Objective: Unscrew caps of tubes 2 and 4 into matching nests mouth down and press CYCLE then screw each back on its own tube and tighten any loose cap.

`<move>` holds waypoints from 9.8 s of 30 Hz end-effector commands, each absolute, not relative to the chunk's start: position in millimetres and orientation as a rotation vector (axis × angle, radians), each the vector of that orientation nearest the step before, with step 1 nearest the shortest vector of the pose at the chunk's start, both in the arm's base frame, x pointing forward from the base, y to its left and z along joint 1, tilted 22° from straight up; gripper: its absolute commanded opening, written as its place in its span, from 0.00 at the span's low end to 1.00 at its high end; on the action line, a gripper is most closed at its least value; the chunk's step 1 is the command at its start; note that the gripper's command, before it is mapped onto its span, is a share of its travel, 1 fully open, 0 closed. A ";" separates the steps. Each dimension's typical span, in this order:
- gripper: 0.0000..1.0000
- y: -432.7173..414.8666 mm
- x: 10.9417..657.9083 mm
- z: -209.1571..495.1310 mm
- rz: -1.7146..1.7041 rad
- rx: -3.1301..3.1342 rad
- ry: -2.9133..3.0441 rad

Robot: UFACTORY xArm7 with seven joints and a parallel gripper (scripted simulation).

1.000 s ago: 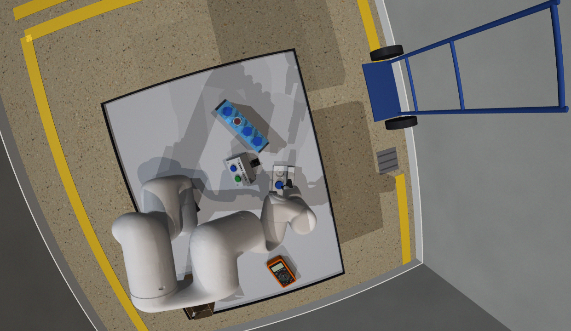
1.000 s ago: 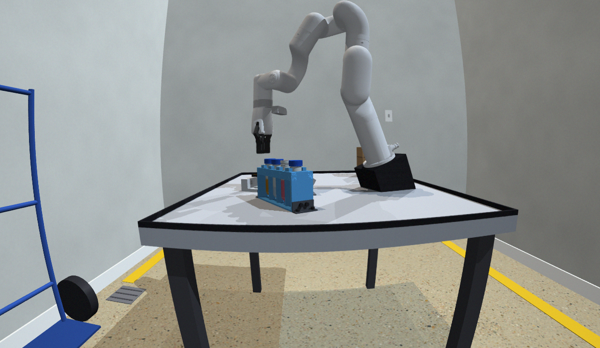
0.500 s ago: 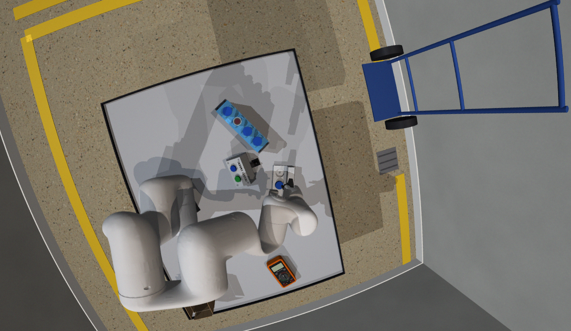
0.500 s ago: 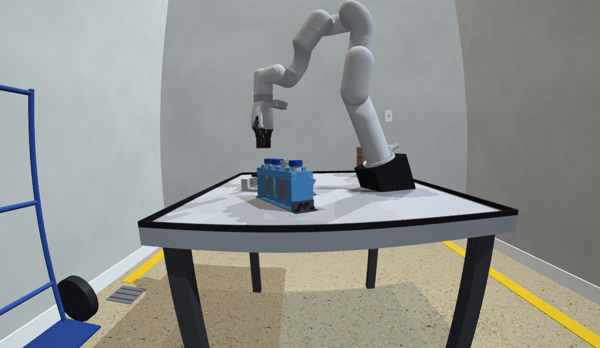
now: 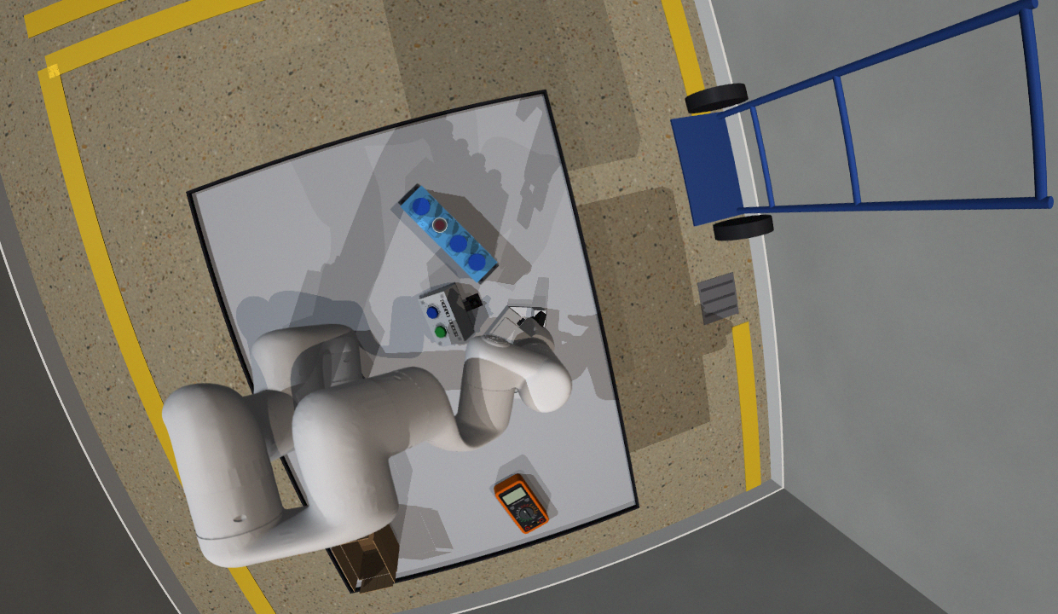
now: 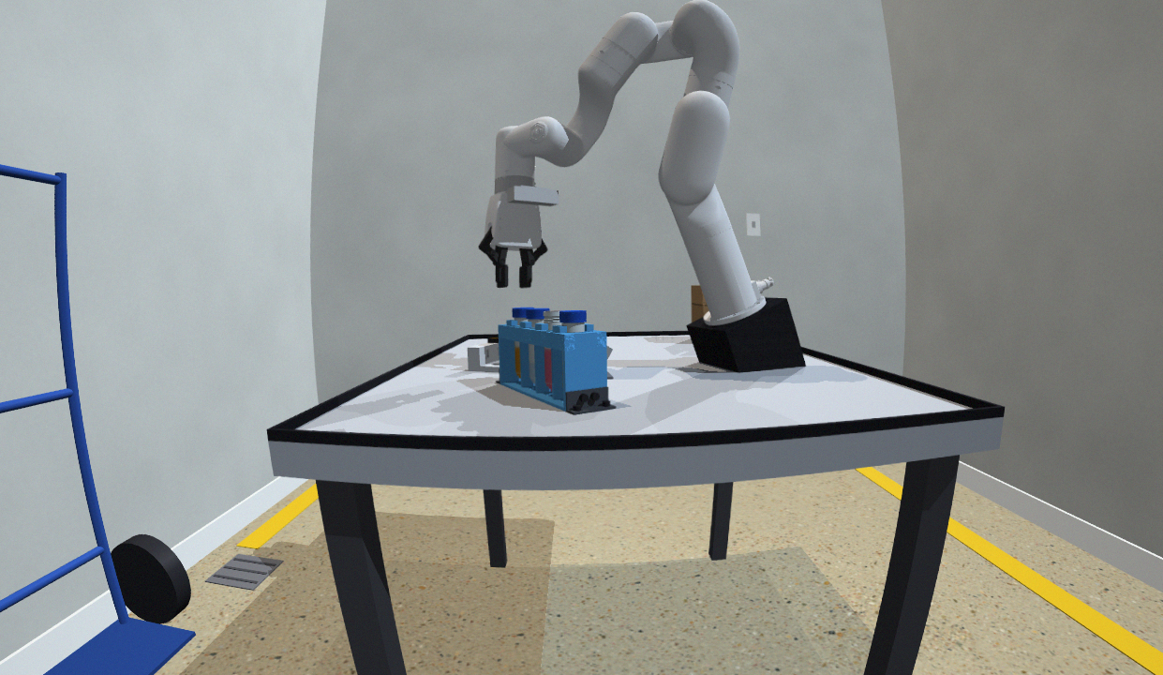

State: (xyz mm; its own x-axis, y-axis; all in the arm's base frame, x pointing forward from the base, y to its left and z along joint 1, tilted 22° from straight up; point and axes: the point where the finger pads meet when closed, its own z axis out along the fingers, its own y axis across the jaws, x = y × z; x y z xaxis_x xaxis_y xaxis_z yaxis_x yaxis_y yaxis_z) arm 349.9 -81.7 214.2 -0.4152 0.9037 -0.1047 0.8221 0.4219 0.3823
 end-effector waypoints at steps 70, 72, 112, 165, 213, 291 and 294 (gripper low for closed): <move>0.46 72.3 360.9 186.6 0.508 2.480 1.543; 0.46 72.3 361.2 185.6 0.508 2.480 1.543; 0.00 72.6 364.1 178.2 0.492 2.388 1.657; 0.46 72.5 363.9 179.1 0.165 0.628 2.696; 0.46 72.5 363.8 178.9 0.508 2.480 1.543; 0.46 72.6 363.6 179.9 0.165 0.628 2.696; 0.46 72.6 363.6 179.9 0.165 0.628 2.696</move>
State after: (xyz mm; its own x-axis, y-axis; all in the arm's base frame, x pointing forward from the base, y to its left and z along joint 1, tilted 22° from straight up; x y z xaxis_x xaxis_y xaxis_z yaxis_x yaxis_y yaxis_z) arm 362.7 72.1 178.5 -0.8340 0.4481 -0.3218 0.4062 0.8935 0.1914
